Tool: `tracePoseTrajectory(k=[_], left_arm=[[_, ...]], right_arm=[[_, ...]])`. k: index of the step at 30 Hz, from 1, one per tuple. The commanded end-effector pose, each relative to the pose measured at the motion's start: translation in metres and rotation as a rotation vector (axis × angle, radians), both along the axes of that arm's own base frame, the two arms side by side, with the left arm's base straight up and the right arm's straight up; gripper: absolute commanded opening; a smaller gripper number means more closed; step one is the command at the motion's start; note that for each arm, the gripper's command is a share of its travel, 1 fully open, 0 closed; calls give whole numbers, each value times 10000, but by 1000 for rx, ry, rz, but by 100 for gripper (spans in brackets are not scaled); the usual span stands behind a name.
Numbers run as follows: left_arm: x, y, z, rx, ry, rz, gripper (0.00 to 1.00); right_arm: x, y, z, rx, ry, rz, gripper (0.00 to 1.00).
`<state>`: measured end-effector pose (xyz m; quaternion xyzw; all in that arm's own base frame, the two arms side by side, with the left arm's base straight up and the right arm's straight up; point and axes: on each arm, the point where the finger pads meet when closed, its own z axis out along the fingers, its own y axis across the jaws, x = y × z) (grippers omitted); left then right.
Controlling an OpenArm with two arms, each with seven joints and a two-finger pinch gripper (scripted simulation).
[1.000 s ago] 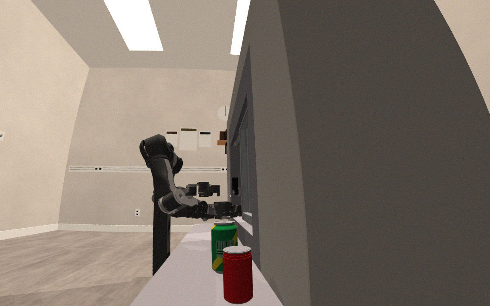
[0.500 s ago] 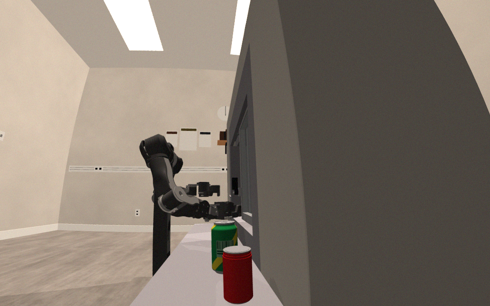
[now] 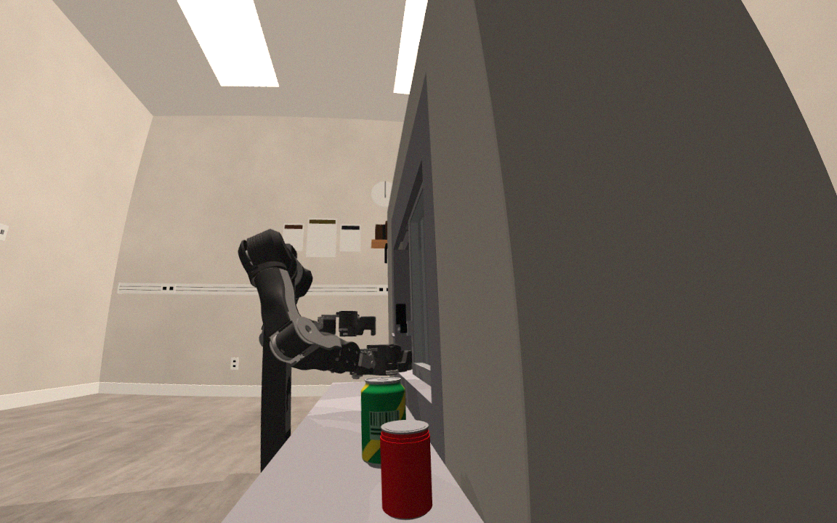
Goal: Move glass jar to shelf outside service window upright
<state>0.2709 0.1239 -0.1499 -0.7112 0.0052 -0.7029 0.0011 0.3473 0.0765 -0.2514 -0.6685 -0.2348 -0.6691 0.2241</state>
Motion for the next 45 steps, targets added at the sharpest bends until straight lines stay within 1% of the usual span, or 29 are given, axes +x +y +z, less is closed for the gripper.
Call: tracePoseTrajectory(k=[1, 6, 8, 9, 23, 25, 26, 40, 42, 43, 45], left_arm=[[-1, 7, 11, 1, -3, 5, 100], [-1, 11, 11, 1, -3, 7, 100], [-1, 11, 11, 1, -3, 7, 100], [-1, 1, 11, 0, -3, 0, 100], [-1, 11, 11, 1, -3, 7, 100], [-1, 11, 11, 1, -3, 7, 100], [-1, 1, 11, 0, -3, 0, 100], [-1, 11, 11, 1, -3, 7, 100], [-1, 11, 11, 1, -3, 7, 100], [-1, 1, 11, 0, -3, 0, 100], [-1, 2, 11, 0, -3, 1, 100]], right_arm=[[113, -104, 27, -1, 1, -42, 0], [164, -153, 29, -1, 5, -52, 0], [164, -153, 29, -1, 5, -52, 0], [11, -1, 20, -1, -2, 22, 0], [164, -153, 29, -1, 5, -52, 0], [164, -153, 29, -1, 5, -52, 0], [-34, 3, 18, 0, -1, 23, 0], [-498, -43, 24, -1, 5, -52, 0], [-498, -43, 24, -1, 5, -52, 0], [-528, -30, 8, 0, 12, -40, 0], [-537, -33, 11, 0, 11, -42, 0]])
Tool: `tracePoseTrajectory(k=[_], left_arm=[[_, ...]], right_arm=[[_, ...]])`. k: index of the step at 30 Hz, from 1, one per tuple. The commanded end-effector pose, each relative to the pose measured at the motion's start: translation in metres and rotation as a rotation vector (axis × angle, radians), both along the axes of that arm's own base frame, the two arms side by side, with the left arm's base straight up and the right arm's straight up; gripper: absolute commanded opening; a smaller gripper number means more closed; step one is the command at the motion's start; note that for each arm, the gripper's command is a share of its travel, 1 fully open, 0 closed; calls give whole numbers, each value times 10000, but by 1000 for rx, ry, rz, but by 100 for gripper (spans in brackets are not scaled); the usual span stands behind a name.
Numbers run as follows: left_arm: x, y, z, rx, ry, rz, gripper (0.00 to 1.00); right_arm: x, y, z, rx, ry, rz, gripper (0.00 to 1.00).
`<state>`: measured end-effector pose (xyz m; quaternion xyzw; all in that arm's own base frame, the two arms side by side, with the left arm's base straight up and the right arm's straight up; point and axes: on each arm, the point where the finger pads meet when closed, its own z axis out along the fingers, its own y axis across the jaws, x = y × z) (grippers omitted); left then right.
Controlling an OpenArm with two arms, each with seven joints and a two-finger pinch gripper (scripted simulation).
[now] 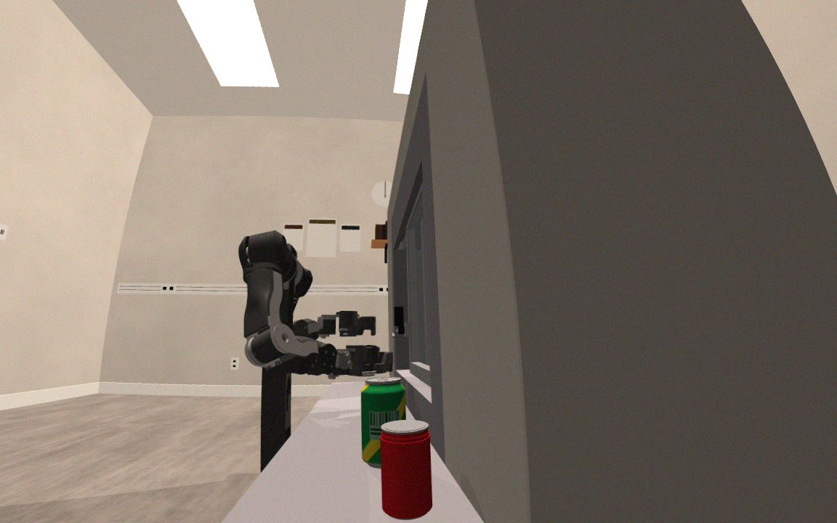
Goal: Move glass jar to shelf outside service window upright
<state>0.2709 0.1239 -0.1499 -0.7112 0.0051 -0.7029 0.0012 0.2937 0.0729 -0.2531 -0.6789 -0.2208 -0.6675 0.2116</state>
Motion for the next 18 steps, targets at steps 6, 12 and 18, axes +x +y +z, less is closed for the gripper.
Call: tracePoseTrajectory(k=[6, 12, 18], left_arm=[[-1, 7, 11, 0, -3, 4, 100], [-1, 11, 11, 1, -3, 7, 100], [-1, 3, 11, 0, -3, 2, 100]], right_arm=[[-31, -7, 35, 3, -9, -7, 0], [-61, -17, 42, 2, -11, -12, 0], [-88, -140, 56, 0, -10, -8, 0]])
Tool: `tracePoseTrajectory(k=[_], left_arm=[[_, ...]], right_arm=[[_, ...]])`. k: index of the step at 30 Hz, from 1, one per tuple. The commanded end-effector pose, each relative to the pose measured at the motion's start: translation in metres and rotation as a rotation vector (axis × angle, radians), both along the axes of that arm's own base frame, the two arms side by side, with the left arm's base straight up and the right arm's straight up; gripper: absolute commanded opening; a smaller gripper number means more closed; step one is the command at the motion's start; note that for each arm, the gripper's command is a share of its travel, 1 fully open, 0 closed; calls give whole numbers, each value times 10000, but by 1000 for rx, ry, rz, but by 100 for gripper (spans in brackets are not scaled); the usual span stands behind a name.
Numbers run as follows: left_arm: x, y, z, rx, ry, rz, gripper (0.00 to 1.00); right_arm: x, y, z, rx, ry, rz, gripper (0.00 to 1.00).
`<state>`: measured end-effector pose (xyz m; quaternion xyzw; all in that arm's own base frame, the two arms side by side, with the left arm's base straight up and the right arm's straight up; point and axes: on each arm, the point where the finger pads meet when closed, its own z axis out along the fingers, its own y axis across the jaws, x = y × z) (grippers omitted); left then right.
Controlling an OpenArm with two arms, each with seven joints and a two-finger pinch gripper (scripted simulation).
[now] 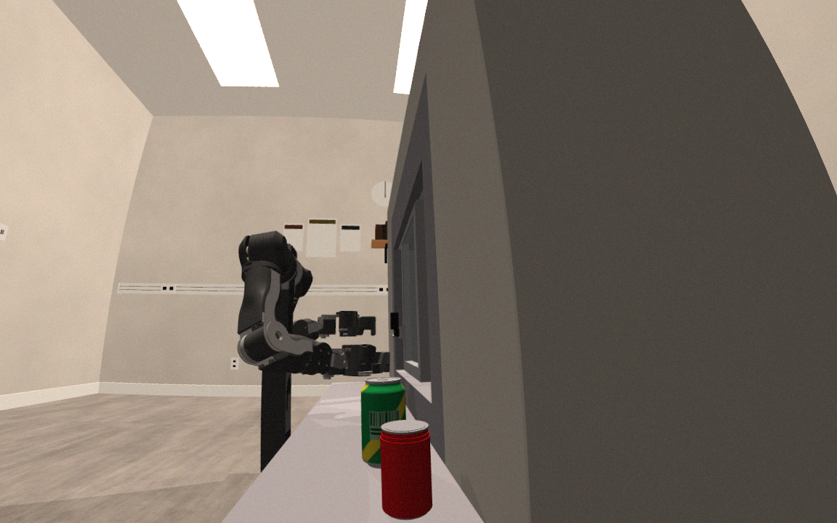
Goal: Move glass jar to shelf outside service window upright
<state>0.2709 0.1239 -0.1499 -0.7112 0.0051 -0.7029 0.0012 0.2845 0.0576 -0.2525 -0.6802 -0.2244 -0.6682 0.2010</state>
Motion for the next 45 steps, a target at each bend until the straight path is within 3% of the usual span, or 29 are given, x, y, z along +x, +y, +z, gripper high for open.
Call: tracePoseTrajectory(k=[1, 11, 13, 28, 45], left_arm=[[-1, 4, 11, 0, -3, 2, 100], [-1, 11, 11, 1, -3, 7, 100], [-1, 11, 11, 1, -3, 7, 100], [-1, 11, 11, 1, -3, 7, 100], [-1, 11, 11, 1, -3, 7, 100]], right_arm=[[-2, -19, 57, 20, -5, 2, 0], [-59, -342, 118, 21, -6, -2, 0], [-59, -342, 118, 21, -6, -2, 0], [-145, -842, 206, 21, -6, -2, 0], [-169, -964, 235, 21, -6, -2, 0]])
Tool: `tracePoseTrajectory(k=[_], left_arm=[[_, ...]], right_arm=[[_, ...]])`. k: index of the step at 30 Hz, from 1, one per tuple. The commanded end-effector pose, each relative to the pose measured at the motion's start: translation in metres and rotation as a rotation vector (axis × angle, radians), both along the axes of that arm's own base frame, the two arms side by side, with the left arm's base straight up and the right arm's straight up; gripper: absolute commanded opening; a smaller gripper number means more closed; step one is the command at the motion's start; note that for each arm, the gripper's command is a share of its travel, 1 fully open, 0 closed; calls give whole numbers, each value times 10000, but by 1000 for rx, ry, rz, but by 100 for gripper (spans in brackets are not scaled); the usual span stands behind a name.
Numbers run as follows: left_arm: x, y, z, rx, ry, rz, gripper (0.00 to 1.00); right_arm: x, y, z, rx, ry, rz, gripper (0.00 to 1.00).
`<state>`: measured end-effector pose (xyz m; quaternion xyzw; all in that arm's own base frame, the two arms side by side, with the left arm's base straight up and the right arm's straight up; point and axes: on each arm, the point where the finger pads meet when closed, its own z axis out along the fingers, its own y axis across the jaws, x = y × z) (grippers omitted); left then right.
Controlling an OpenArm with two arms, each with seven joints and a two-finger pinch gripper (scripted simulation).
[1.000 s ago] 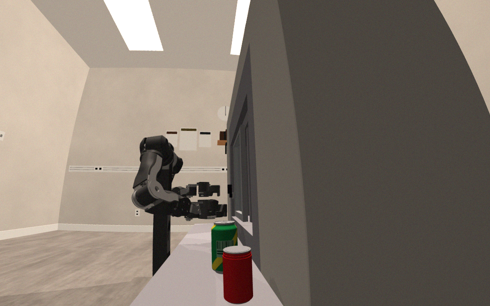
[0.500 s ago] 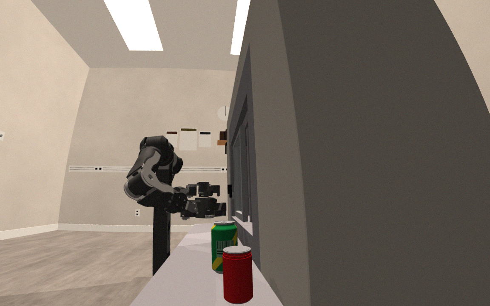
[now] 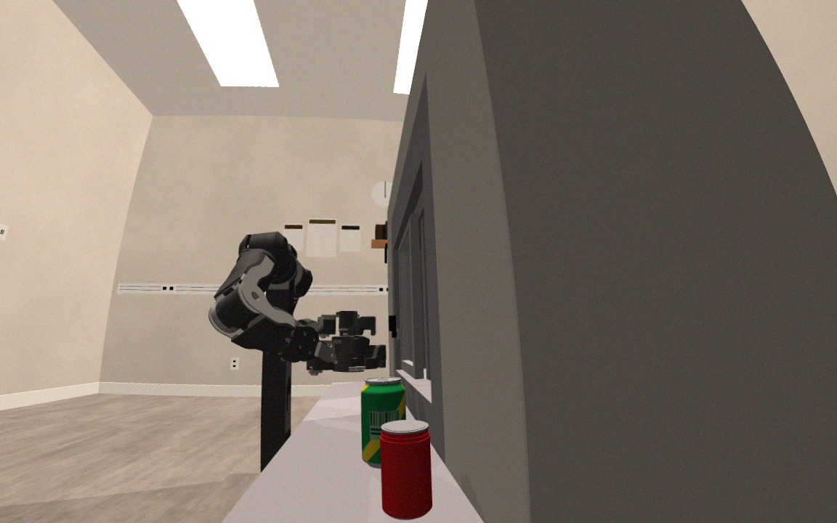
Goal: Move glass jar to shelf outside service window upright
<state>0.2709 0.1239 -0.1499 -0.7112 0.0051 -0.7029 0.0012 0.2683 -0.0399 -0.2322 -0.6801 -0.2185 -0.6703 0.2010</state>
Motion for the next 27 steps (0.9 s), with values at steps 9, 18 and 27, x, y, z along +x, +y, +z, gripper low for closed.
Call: tracePoseTrajectory(k=[9, 18, 27], left_arm=[[-1, 5, 11, 0, -3, 3, 100], [-1, 11, 11, 1, -3, 7, 100], [-1, 6, 11, 0, -3, 4, 100]], right_arm=[[7, -171, 179, 7, -5, 3, 0], [12, -363, 364, 12, -6, 7, 0], [20, -567, 540, 7, -5, 3, 0]])
